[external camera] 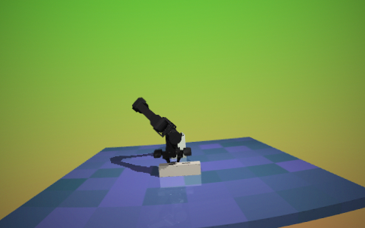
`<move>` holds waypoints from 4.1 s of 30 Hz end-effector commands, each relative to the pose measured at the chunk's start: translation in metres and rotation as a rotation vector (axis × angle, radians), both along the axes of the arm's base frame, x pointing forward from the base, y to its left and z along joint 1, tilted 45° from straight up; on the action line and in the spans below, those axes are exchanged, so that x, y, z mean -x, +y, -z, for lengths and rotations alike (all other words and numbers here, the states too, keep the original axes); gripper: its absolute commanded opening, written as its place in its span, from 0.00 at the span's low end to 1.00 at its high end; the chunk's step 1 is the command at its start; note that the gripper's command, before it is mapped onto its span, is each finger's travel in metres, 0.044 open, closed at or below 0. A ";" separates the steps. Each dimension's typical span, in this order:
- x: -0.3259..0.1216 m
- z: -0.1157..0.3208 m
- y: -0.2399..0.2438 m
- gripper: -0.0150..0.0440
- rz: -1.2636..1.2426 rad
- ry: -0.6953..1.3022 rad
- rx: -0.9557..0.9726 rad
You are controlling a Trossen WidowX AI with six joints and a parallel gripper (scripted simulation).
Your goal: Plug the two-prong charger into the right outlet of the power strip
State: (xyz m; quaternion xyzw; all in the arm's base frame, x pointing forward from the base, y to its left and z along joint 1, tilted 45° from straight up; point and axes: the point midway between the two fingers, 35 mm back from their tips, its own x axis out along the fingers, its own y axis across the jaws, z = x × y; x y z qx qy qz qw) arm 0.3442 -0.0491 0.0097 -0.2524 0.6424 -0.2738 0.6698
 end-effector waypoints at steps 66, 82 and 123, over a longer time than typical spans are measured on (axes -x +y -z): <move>0.004 0.000 0.000 1.00 0.001 -0.011 0.000; 0.008 0.001 0.000 1.00 0.000 -0.021 0.000; 0.041 0.006 -0.001 1.00 -0.002 -0.026 0.000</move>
